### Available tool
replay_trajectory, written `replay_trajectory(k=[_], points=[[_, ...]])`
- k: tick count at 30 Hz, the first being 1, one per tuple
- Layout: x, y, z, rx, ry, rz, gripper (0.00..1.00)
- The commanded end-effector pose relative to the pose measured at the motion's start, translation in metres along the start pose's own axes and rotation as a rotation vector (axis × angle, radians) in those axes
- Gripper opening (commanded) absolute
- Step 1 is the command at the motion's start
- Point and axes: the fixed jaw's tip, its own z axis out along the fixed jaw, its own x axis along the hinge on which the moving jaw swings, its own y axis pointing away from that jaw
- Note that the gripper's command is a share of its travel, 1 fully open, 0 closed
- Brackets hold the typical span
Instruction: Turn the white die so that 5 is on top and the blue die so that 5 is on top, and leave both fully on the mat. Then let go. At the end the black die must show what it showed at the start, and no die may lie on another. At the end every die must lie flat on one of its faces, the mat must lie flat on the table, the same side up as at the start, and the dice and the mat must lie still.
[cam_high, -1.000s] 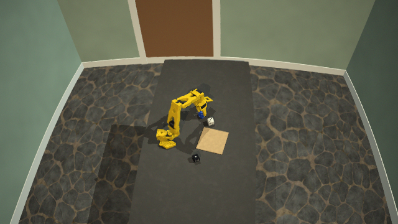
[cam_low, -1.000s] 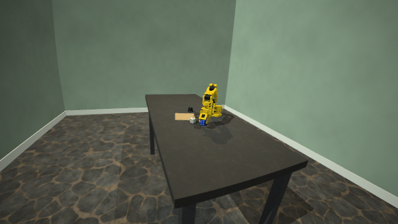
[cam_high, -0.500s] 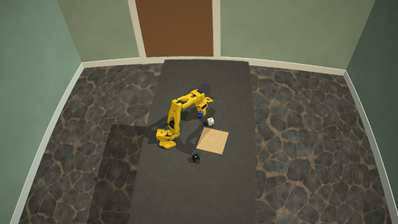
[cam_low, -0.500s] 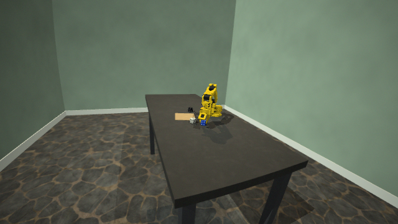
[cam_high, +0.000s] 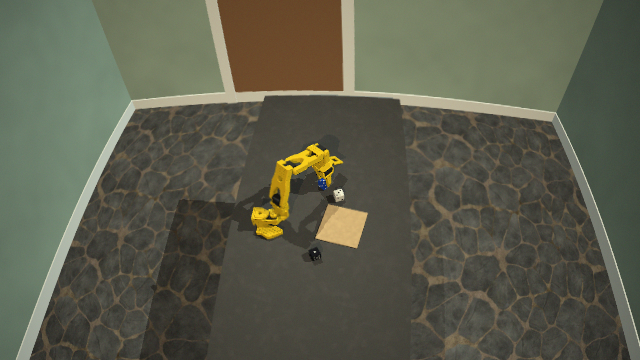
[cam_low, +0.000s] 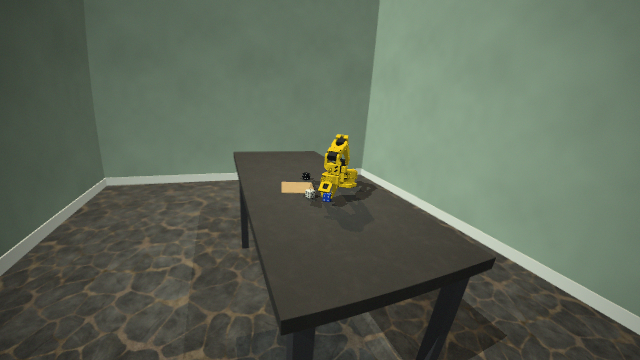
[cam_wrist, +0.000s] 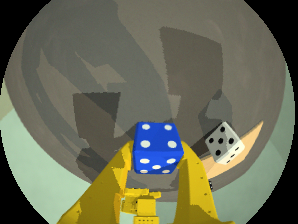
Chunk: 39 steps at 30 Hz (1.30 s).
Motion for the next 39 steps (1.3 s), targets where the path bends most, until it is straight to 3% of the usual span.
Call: replay_trajectory(k=[1,7,17,39], points=[[-0.004,-0.002,-0.006,-0.002,-0.037,0.003,0.09],[-0.004,-0.002,-0.006,-0.002,-0.037,0.003,0.00],[-0.005,-0.002,-0.009,-0.002,-0.037,0.003,0.00],[-0.002,0.002,-0.055,-0.003,-0.037,0.003,0.00]])
